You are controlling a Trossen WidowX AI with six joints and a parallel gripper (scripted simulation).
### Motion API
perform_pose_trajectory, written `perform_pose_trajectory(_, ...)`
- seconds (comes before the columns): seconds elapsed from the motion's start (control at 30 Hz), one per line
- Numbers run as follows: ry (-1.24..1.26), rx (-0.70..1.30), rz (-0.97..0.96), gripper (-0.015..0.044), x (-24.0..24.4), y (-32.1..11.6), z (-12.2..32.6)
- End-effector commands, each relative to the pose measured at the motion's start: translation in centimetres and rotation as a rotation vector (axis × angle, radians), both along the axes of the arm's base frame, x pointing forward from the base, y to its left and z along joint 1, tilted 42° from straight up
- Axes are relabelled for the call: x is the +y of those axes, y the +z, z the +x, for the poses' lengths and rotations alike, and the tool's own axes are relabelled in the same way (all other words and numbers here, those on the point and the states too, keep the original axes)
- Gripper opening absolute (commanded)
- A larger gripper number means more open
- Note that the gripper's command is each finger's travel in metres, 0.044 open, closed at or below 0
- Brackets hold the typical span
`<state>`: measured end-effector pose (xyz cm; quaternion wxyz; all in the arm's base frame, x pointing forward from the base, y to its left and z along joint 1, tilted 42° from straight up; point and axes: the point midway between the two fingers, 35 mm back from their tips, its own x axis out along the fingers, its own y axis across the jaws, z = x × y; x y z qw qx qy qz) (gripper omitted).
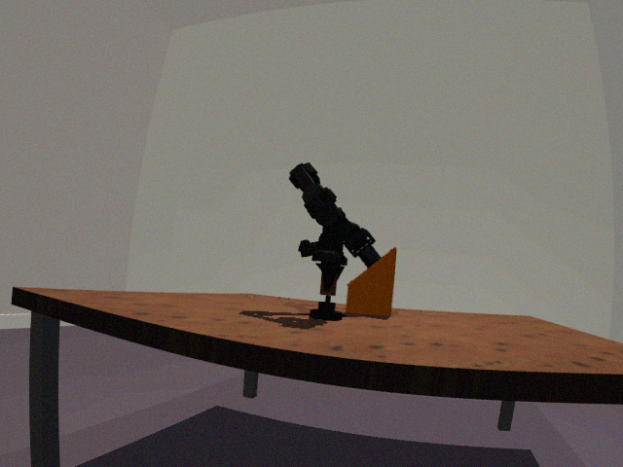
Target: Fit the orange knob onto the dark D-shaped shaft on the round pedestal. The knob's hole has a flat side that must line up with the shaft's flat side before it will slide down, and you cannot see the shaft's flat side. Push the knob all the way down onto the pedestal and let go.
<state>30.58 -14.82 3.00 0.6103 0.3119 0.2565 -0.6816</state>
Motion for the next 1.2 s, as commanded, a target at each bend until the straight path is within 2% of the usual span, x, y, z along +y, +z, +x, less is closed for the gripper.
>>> perform_pose_trajectory(0.0, -0.026, -0.032, -0.005, 0.0000, 0.32, 0.21, 0.01)
perform_pose_trajectory(1.17, -0.070, -0.072, -0.008, 0.0000, 0.21, 0.27, 0.30)
